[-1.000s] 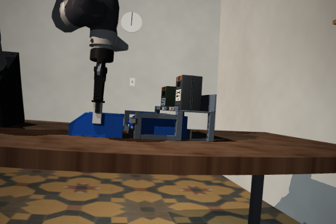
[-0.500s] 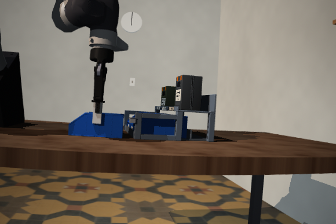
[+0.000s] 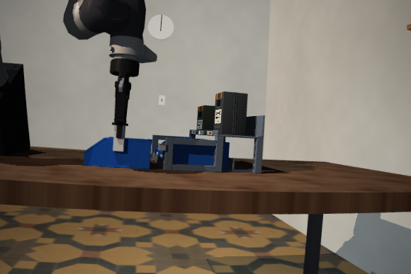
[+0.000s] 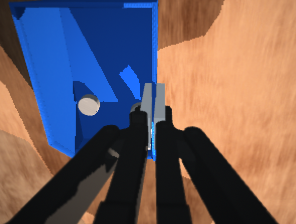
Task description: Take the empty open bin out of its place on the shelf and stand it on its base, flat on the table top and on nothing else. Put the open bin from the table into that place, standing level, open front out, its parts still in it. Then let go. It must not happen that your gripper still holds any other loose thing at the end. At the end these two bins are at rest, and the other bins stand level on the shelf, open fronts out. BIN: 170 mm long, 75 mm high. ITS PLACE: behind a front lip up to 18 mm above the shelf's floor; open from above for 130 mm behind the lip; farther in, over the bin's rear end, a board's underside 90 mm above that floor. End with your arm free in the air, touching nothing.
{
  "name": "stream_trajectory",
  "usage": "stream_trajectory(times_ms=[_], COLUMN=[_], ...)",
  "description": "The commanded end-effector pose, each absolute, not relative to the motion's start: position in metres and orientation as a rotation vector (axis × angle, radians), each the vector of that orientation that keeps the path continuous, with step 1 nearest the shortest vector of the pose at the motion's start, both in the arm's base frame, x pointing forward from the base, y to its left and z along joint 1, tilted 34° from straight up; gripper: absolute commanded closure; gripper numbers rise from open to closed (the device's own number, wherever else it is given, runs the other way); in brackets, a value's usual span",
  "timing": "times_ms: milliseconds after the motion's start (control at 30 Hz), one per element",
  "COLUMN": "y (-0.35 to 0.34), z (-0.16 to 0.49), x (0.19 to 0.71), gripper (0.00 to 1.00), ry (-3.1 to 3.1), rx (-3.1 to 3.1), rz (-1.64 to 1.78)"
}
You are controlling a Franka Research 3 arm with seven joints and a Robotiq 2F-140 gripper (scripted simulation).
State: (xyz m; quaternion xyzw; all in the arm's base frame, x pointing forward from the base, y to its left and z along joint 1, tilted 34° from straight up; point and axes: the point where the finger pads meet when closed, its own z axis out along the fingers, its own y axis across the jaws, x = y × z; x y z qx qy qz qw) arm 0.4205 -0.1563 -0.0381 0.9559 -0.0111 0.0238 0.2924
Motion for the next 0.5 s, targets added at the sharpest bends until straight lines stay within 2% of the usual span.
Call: stream_trajectory(times_ms=[0, 467], y=[-0.155, -0.146], z=[-0.038, -0.024], x=[0.423, 0.422], gripper=[1.0, 1.0], ry=[-0.04, -0.04], rx=[2.549, 2.549], rz=[0.072, 0.072])
